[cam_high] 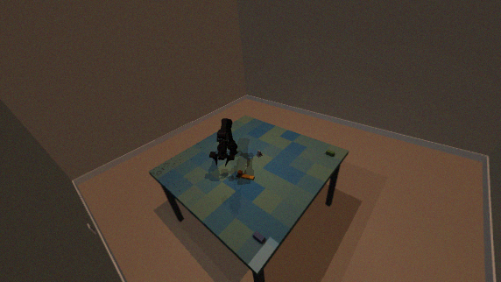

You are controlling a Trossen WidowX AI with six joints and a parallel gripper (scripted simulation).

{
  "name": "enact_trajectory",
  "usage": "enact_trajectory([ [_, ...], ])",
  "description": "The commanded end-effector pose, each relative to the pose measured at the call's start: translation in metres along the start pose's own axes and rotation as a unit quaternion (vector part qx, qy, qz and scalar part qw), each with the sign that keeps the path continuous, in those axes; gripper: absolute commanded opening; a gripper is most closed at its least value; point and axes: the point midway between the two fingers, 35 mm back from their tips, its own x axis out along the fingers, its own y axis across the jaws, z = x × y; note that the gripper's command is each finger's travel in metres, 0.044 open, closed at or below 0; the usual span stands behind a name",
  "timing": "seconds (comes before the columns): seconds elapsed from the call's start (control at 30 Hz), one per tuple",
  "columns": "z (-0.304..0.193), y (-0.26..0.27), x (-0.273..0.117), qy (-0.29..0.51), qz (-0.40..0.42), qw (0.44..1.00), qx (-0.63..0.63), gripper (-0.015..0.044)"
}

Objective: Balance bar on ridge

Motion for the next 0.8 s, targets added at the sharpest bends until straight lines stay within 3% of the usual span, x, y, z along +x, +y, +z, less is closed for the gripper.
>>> enact_trajectory([
  [0.0, 0.004, 0.023, 0.002, 0.008, 0.023, 0.998, -0.062, 0.0315],
  [0.37, 0.004, 0.098, 0.004, 0.030, 0.096, 0.949, -0.300, 0.0315],
  [0.77, -0.014, 0.179, 0.001, 0.039, 0.174, 0.828, -0.532, 0.0315],
])
